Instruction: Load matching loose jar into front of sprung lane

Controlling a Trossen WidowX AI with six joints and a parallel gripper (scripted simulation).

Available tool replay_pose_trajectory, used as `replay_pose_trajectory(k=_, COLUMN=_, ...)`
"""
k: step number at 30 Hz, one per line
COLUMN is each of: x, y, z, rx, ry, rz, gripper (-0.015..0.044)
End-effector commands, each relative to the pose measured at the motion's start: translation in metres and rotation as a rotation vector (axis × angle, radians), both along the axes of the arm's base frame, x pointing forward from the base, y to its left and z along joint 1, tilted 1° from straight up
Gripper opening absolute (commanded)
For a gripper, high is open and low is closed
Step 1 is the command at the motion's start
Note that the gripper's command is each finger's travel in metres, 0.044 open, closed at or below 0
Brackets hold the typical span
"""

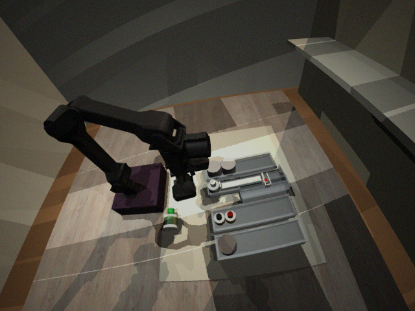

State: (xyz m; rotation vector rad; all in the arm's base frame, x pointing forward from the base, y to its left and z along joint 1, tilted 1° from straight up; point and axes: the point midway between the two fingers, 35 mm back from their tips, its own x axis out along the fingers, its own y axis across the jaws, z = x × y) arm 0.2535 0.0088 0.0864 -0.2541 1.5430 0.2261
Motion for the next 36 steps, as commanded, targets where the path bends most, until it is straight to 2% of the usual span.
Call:
replay_pose_trajectory(k=1, x=0.019, y=0.013, z=-0.009, rx=0.004, ry=-0.01, rz=-0.059, gripper=0.0)
replay_pose_trajectory(k=18, x=0.031, y=0.024, z=-0.041, rx=0.006, ry=-0.011, rz=-0.103, gripper=0.0)
replay_pose_trajectory(k=36, x=0.035, y=0.024, z=-0.042, rx=0.006, ry=-0.012, rz=-0.103, gripper=0.0)
